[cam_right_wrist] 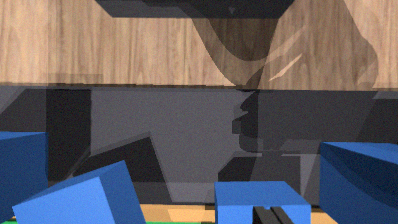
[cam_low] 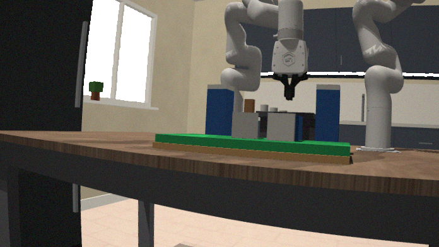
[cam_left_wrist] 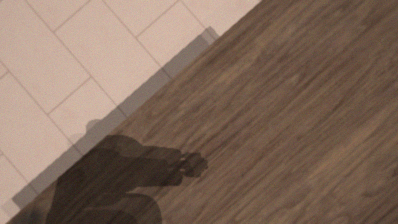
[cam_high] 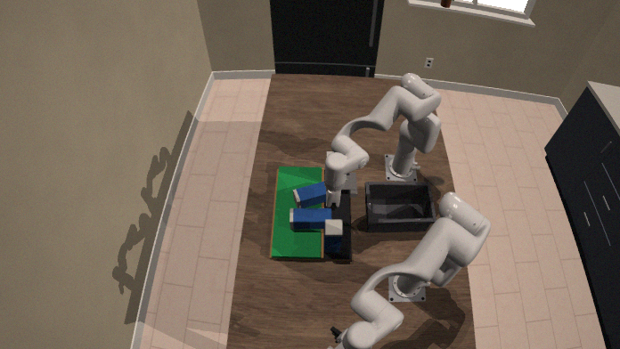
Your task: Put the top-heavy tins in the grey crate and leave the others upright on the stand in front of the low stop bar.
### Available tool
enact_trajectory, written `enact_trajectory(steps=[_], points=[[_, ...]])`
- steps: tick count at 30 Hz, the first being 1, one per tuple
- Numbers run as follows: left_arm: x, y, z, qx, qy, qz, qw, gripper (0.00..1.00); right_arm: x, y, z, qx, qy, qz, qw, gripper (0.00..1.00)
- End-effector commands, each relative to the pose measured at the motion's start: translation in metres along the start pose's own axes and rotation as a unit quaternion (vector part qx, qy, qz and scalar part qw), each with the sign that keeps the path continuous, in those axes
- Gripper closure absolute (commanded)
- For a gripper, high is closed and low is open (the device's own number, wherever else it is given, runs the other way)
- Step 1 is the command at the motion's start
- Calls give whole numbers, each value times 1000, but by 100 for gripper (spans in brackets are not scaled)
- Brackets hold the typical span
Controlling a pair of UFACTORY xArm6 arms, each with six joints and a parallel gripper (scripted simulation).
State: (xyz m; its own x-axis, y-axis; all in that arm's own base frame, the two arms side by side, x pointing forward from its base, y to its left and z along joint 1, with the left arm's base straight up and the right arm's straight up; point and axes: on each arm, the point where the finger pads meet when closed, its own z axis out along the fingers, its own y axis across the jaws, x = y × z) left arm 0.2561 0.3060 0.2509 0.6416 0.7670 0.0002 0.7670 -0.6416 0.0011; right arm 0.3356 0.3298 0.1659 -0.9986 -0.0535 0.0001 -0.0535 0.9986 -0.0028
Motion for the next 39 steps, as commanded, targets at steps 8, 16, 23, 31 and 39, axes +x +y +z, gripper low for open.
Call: enact_trajectory(steps=[8, 16, 23, 31, 39], points=[[1, 0, -2, 0, 2, 0, 1000, 0, 2, 1, -2, -2, -2, 0, 1000, 100], [1, 0, -2, 0, 2, 0, 1000, 0, 7, 1, -2, -2, -2, 0, 1000, 100], [1, 0, -2, 0, 2, 0, 1000, 0, 7, 1, -2, -2, -2, 0, 1000, 100], [1, 0, -2, 0, 2, 0, 1000, 0, 15, 0, -2, -2, -2, 0, 1000, 100], [1, 0, -2, 0, 2, 0, 1000, 0, 15, 0, -2, -2, -2, 0, 1000, 100]])
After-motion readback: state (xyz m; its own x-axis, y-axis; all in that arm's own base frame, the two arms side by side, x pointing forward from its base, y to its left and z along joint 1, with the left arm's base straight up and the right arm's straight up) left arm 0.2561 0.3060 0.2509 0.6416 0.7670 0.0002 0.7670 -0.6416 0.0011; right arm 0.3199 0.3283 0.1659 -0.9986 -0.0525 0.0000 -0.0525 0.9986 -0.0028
